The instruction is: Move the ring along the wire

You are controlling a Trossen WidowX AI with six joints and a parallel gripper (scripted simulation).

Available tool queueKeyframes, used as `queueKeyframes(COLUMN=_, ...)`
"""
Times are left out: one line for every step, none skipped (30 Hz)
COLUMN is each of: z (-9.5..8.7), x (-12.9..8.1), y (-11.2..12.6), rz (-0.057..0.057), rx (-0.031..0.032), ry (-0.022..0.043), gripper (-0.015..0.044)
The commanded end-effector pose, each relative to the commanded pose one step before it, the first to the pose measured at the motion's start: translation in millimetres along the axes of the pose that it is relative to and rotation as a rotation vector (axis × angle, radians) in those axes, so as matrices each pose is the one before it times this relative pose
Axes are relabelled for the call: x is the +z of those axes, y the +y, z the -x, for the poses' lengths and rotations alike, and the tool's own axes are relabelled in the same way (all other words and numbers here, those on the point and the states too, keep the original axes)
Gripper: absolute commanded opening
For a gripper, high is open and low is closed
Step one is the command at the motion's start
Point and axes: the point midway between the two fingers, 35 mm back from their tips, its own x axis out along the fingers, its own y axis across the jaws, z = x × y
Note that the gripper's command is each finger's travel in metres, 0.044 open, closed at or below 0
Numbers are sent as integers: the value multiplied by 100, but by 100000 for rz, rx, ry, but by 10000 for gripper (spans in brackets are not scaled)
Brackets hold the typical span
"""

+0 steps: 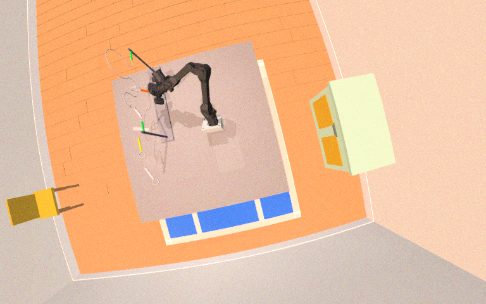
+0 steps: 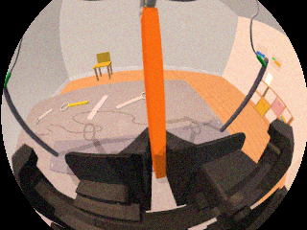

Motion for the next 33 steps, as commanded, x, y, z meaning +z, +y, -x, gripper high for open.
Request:
queueKeyframes(z=72, x=-238, y=800, rz=-1650, rx=1059, ry=902, gripper=-150)
queueKeyframes(z=15, x=-1, y=130, rz=-237, rx=140, ry=23, gripper=-150)
queueKeyframes(z=15, x=-2, y=130, rz=-237, rx=140, ry=23, gripper=-150)
queueKeyframes(z=15, x=-2, y=130, rz=-237, rx=140, ry=23, gripper=-150)
queueKeyframes(z=15, x=-2, y=136, rz=-290, rx=170, ry=30, gripper=-150)
queueKeyframes(z=16, x=-2, y=140, rz=-313, rx=184, ry=33, gripper=-150)
queueKeyframes(z=16, x=-3, y=141, rz=-321, rx=188, ry=33, gripper=-150)
queueKeyframes(z=16, x=-3, y=141, rz=-323, rx=189, ry=33, gripper=-150)
queueKeyframes(z=16, x=-3, y=141, rz=-328, rx=192, ry=34, gripper=-150)
queueKeyframes(z=17, x=-3, y=154, rz=-444, rx=259, ry=49, gripper=-150)
queueKeyframes(z=18, x=-4, y=165, rz=-503, rx=293, ry=56, gripper=-150)
queueKeyframes(z=18, x=-4, y=167, rz=-521, rx=303, ry=59, gripper=-150)
queueKeyframes(z=18, x=-5, y=167, rz=-524, rx=305, ry=59, gripper=-150)
queueKeyframes(z=17, x=-5, y=167, rz=-533, rx=309, ry=60, gripper=-150)
queueKeyframes(z=20, x=-6, y=188, rz=-705, rx=408, ry=83, gripper=-150)
queueKeyframes(z=21, x=-7, y=203, rz=-797, rx=462, ry=94, gripper=-150)
queueKeyframes(z=21, x=-7, y=205, rz=-818, rx=473, ry=97, gripper=-150)
queueKeyframes(z=21, x=-8, y=204, rz=-817, rx=473, ry=97, gripper=-150)
queueKeyframes(z=20, x=-9, y=204, rz=-829, rx=479, ry=98, gripper=-150)
queueKeyframes(z=24, x=-7, y=228, rz=-1030, rx=595, ry=125, gripper=-150)
queueKeyframes(z=26, x=-8, y=246, rz=-1142, rx=659, ry=138, gripper=-150)
queueKeyframes(z=26, x=-9, y=248, rz=-1162, rx=671, ry=141, gripper=-150)
queueKeyframes(z=25, x=-10, y=246, rz=-1158, rx=668, ry=141, gripper=-150)
queueKeyframes(z=25, x=-10, y=248, rz=-1173, rx=676, ry=143, gripper=-150)
queueKeyframes(z=31, x=-4, y=271, rz=-1371, rx=790, ry=169, gripper=-150)
queueKeyframes(z=34, x=-3, y=288, rz=-1482, rx=854, ry=182, gripper=-150)
queueKeyframes(z=34, x=-4, y=290, rz=-1498, rx=863, ry=184, gripper=-150)
queueKeyframes(z=33, x=-5, y=288, rz=-1492, rx=859, ry=183, gripper=-150)
queueKeyframes(z=33, x=-6, y=289, rz=-1508, rx=868, ry=185, gripper=-150)
queueKeyframes(z=25, x=0, y=200, rz=-1086, rx=625, ry=132, gripper=-150)
queueKeyframes(z=30, x=1, y=237, rz=-1298, rx=748, ry=156, gripper=-150)
queueKeyframes(z=36, x=1, y=290, rz=-1590, rx=916, ry=191, gripper=-150)
queueKeyframes(z=40, x=0, y=323, rz=-1774, rx=1021, ry=216, gripper=-150)
